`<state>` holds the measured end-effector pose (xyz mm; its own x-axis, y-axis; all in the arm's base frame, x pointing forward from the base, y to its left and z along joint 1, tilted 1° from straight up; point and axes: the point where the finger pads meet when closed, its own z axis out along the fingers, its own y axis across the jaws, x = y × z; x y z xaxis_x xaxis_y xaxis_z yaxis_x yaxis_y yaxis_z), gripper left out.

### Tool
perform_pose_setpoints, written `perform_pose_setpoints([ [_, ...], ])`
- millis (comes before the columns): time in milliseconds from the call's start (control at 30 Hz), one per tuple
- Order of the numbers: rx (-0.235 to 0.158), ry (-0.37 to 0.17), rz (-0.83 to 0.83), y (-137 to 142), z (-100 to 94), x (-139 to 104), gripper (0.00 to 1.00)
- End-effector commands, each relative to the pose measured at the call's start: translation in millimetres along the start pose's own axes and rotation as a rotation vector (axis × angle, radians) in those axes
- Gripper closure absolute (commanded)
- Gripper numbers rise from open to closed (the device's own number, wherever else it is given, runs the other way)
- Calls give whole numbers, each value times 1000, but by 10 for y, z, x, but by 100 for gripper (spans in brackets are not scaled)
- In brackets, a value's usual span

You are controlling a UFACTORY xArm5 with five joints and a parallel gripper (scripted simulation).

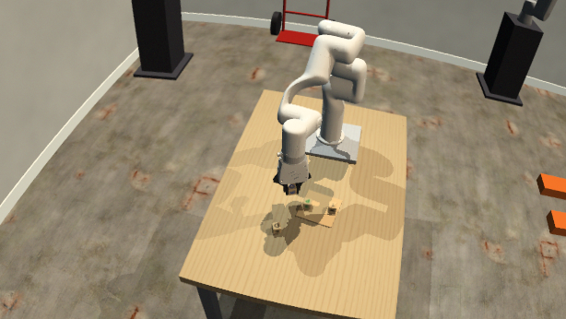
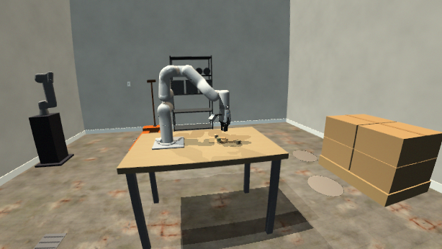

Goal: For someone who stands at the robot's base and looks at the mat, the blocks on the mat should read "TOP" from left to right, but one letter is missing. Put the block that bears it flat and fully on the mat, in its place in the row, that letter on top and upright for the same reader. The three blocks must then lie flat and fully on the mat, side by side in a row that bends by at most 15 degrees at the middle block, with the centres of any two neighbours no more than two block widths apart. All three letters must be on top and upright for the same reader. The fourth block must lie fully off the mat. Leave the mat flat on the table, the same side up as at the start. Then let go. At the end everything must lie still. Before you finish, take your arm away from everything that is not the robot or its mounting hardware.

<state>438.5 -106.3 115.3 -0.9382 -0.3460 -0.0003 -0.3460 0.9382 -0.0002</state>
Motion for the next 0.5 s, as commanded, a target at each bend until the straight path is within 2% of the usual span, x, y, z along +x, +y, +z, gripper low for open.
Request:
perform_pose_setpoints([
  [0,3,-4,-139,124,-14,-38,73],
  [167,2,-3,-324,301,-11,-68,73],
  [233,2,-3,-324,301,-11,-68,73],
  [267,2,-2,-420,392,-9,-80,73],
  [467,1,-2,-607,569,-5,-97,73],
])
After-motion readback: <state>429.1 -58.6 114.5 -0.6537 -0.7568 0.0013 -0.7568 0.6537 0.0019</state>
